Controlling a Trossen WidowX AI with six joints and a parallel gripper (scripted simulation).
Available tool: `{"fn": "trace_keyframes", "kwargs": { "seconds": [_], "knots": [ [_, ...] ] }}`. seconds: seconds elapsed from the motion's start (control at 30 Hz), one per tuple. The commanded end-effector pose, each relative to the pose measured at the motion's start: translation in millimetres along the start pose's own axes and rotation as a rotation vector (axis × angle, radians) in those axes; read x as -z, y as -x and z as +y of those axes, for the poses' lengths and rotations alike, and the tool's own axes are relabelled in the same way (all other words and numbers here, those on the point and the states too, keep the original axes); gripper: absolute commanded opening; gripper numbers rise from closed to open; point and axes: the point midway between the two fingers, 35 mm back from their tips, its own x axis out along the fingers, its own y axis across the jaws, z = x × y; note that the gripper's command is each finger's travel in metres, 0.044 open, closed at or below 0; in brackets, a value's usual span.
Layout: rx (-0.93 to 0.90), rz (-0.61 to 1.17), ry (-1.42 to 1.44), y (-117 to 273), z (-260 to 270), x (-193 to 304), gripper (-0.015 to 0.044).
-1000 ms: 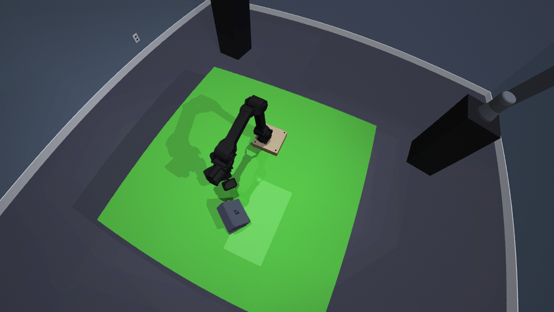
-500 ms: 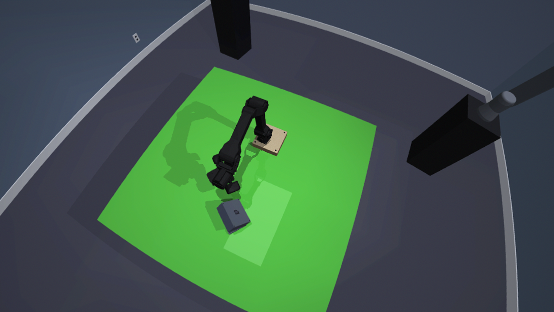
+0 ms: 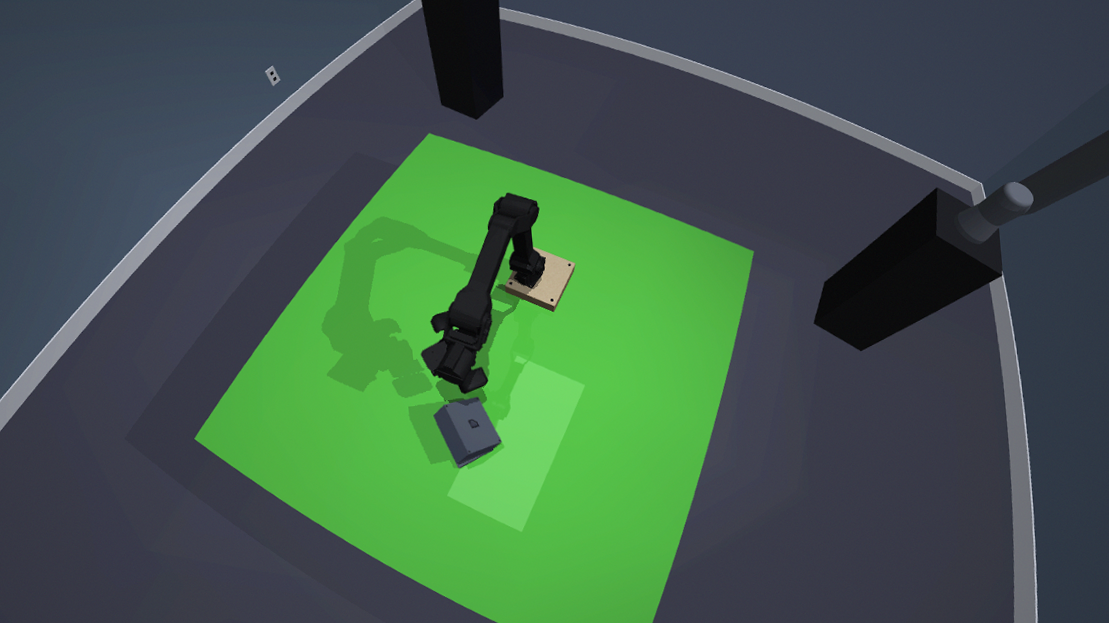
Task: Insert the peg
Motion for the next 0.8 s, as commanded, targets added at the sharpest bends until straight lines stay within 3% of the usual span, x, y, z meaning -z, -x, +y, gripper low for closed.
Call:
{"fn": "trace_keyframes", "kwargs": {
  "seconds": [0.0, 0.77],
  "knots": [
    [0.001, -0.017, -0.001, 2, 6, 1, 0.0000],
    [-0.016, -0.105, -0.007, 18, 36, 8, 0.0000]
  ]
}}
